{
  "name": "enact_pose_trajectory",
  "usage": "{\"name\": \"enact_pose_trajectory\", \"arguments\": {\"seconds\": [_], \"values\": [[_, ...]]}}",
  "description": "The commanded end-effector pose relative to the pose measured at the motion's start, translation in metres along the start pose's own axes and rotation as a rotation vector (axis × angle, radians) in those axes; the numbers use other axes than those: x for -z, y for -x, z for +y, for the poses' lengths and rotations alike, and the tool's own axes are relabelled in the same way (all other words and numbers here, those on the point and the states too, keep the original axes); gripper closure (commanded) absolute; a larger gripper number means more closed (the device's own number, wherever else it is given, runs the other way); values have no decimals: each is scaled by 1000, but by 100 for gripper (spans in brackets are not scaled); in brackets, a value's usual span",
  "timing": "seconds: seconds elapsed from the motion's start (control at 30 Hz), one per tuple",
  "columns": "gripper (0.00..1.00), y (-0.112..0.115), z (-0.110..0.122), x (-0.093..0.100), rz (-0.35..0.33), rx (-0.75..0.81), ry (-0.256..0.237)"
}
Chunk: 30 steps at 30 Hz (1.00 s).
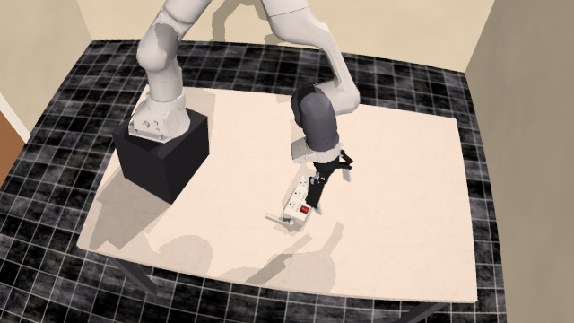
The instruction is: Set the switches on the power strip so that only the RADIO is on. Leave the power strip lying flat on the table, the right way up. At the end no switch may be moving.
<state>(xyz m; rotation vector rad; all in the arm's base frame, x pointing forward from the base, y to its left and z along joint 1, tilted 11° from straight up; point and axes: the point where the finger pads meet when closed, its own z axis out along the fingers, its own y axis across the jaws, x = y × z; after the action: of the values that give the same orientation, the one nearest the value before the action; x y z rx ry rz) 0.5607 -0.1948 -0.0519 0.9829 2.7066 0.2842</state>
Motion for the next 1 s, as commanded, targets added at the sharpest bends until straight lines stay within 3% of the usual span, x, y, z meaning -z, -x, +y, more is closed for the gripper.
{"name": "enact_pose_trajectory", "arguments": {"seconds": [0.0,0.07,0.1,0.3,0.33,0.53,0.57,0.97], "values": [[0,-11,9,-4,78,-46,10],[0,-11,9,-4,78,-46,10],[0,-24,6,-4,156,-56,-6],[0,-24,6,-4,156,-56,-6],[0,-38,0,-1,227,-68,-34],[0,-38,0,-1,227,-68,-34],[0,-48,-6,3,278,-79,-62],[0,-54,-11,5,307,-87,-82]]}}
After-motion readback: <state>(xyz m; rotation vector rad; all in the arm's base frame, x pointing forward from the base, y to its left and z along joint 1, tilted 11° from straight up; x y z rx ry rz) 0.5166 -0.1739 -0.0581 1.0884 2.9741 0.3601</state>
